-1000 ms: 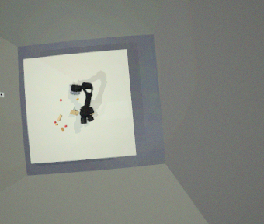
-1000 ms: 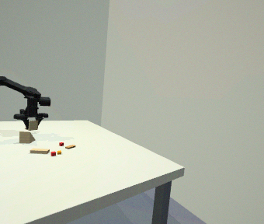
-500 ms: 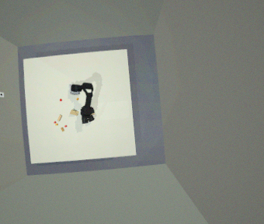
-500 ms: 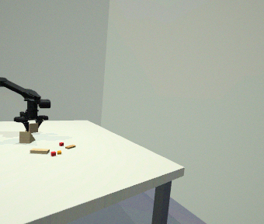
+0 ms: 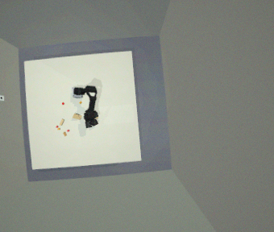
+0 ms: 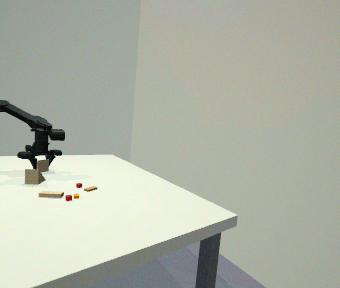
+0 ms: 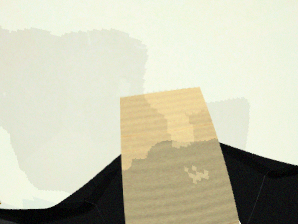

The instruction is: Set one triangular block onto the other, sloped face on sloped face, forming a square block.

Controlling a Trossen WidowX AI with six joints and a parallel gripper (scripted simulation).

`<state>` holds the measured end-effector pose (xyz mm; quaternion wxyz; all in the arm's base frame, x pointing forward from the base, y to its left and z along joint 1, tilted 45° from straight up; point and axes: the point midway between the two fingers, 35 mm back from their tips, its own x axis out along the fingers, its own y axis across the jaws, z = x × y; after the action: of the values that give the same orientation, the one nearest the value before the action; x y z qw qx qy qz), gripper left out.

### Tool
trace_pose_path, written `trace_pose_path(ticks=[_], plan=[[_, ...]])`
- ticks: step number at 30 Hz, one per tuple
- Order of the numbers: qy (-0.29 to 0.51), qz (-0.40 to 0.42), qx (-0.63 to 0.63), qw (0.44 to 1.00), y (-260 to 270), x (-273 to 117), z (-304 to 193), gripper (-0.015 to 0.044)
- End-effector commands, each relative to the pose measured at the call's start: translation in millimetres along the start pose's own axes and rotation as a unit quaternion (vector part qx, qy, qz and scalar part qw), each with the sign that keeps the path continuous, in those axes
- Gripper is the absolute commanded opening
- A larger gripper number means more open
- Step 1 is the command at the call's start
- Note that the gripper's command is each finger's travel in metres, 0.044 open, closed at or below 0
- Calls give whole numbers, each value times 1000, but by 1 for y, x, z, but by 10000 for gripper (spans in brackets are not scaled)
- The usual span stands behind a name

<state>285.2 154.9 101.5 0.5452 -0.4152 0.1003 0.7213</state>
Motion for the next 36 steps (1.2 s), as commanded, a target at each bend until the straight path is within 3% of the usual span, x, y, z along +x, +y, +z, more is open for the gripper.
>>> trace_pose_path(ticks=[1,11,18,24,36], plan=[[0,0,0,1000,0,0,0,184],[0,0,0,1000,0,0,0,440],[0,0,0,1000,0,-3,0,440],[1,1,0,1000,-1,-60,-1,440],[-24,4,8,1000,-1,-62,-13,440]])
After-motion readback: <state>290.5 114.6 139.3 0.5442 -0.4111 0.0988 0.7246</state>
